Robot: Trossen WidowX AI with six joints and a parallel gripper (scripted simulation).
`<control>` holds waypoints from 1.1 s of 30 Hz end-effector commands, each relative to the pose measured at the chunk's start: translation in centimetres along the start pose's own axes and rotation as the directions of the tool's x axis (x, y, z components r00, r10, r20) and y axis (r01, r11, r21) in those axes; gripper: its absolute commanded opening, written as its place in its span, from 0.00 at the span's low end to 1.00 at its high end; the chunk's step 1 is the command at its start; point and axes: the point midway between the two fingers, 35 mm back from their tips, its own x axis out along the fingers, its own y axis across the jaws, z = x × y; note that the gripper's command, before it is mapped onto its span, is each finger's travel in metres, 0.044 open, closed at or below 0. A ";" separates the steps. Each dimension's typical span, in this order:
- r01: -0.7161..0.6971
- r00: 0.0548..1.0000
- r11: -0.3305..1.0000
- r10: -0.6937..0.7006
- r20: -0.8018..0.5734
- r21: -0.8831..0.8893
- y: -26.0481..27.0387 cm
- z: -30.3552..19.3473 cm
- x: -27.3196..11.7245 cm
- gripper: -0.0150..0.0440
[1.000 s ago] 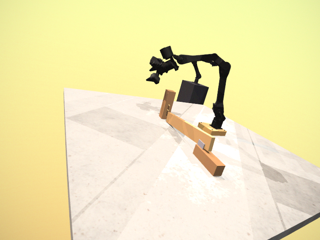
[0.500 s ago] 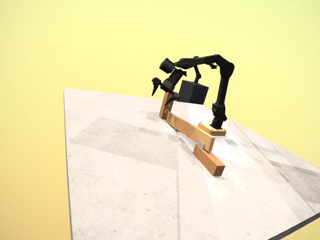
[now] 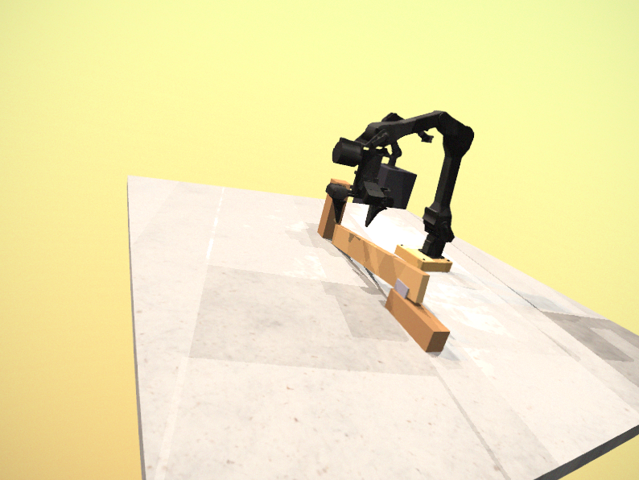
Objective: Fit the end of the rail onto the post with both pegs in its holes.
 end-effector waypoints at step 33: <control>-0.008 1.000 1.000 0.008 0.007 -0.010 0.2 0.2 5.6 1.00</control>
